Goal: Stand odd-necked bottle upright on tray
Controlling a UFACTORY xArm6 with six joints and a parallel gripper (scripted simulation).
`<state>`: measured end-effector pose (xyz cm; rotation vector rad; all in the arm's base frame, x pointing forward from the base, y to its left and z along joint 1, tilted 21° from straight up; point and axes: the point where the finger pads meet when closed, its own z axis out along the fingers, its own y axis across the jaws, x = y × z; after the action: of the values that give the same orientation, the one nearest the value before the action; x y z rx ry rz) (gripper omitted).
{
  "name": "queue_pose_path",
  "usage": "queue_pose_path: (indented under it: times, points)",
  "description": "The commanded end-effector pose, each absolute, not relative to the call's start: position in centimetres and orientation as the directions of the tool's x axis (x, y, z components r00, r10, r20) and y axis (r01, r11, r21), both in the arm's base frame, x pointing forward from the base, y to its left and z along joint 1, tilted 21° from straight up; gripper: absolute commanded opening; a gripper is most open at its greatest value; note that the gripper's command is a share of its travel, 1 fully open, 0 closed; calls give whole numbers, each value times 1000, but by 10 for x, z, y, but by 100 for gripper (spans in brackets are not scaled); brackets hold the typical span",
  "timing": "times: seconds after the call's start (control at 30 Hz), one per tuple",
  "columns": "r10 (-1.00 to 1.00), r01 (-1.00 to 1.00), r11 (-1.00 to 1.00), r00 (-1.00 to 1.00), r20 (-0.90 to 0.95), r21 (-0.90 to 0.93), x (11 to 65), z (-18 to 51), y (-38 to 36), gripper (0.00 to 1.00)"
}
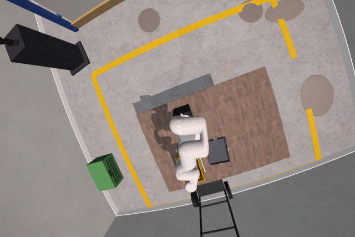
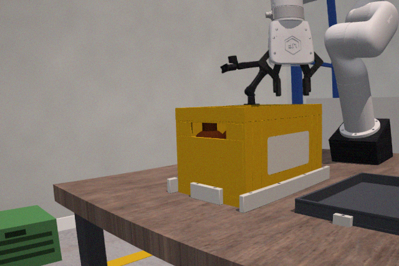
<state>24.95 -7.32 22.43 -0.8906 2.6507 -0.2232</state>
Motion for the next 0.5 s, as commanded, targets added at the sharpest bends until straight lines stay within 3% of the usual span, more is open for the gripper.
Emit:
queue_pose_path:
  times: [0.0,0.47]
  points:
    - [-610,-556,791,-747,-264,-254,252,221,-74,65]
    - [-610,-556,791,-747,-264,-254,255,215,-74,65]
